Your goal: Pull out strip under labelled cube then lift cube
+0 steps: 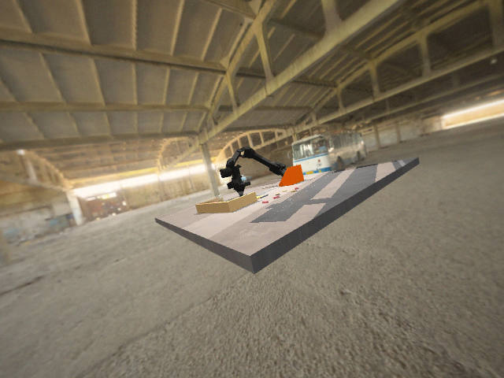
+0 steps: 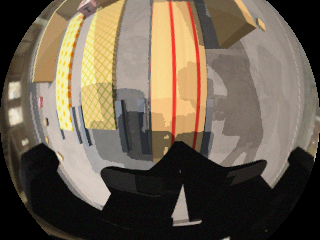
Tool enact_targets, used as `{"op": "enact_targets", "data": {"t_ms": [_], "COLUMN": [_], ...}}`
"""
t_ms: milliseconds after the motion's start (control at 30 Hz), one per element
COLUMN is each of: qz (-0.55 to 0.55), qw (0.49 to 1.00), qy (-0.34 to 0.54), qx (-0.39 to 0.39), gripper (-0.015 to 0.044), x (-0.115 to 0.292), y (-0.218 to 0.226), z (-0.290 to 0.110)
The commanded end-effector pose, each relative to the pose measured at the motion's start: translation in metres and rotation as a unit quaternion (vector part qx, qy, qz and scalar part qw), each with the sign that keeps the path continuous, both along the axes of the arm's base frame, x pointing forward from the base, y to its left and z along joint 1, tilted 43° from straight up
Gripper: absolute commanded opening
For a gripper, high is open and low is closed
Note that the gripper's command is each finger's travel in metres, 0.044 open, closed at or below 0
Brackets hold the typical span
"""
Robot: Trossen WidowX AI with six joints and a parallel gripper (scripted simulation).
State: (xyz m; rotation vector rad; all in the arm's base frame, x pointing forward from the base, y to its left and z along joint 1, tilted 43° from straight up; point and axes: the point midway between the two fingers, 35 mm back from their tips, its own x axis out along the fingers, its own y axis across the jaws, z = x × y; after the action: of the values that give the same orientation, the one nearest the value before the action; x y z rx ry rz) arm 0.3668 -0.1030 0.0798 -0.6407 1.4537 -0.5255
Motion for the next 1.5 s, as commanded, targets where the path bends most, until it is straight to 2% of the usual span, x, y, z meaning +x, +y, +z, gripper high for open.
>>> {"op": "enact_targets", "data": {"t_ms": [0, 1467], "qz": [-0.003, -0.003], "qw": [1.0, 1.0], "qy": [0.009, 0.011], "qx": [0.0, -0.001], "gripper": [0.0, 0.0], "x": [-0.011, -0.077], "y": [-0.005, -0.011], "z": [-0.003, -0.002]}}
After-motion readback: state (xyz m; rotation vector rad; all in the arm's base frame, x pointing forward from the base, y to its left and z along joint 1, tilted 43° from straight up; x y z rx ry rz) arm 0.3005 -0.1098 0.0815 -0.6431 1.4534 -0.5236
